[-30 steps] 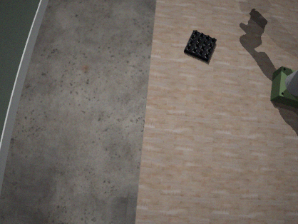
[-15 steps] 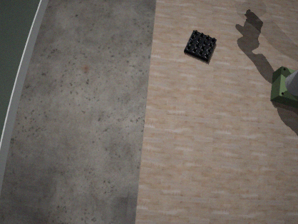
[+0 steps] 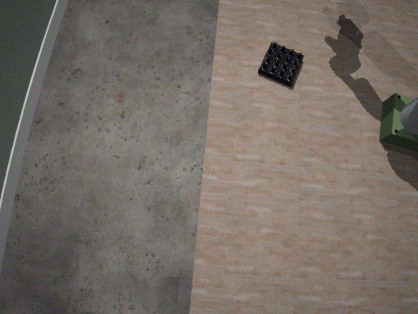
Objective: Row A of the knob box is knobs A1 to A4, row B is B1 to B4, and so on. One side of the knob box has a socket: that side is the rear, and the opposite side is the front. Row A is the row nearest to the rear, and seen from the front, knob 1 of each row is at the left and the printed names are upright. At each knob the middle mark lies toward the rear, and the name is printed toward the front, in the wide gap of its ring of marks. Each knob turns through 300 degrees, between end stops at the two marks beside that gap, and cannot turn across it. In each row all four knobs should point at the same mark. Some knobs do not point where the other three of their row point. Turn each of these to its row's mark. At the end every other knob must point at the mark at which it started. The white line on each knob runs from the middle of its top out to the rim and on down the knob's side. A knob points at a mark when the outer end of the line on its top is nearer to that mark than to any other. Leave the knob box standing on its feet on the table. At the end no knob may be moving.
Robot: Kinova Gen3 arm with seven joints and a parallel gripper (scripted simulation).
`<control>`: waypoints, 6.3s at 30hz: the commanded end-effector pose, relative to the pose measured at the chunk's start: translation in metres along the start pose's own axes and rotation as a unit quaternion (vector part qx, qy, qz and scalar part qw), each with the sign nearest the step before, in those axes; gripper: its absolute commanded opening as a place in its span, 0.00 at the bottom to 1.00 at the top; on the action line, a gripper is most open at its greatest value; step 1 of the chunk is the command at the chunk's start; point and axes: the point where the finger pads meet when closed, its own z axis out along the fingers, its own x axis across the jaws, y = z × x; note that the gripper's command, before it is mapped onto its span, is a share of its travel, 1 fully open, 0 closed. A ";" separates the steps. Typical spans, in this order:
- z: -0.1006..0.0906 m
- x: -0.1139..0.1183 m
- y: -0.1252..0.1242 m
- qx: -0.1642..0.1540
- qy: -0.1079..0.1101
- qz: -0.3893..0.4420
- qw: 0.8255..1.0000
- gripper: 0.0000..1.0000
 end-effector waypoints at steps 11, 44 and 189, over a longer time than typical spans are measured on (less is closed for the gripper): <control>-0.004 0.006 -0.021 0.011 0.014 0.017 1.000 1.00; -0.007 0.005 -0.080 0.046 0.028 0.073 0.996 1.00; -0.016 -0.046 -0.256 0.157 0.016 0.309 0.938 1.00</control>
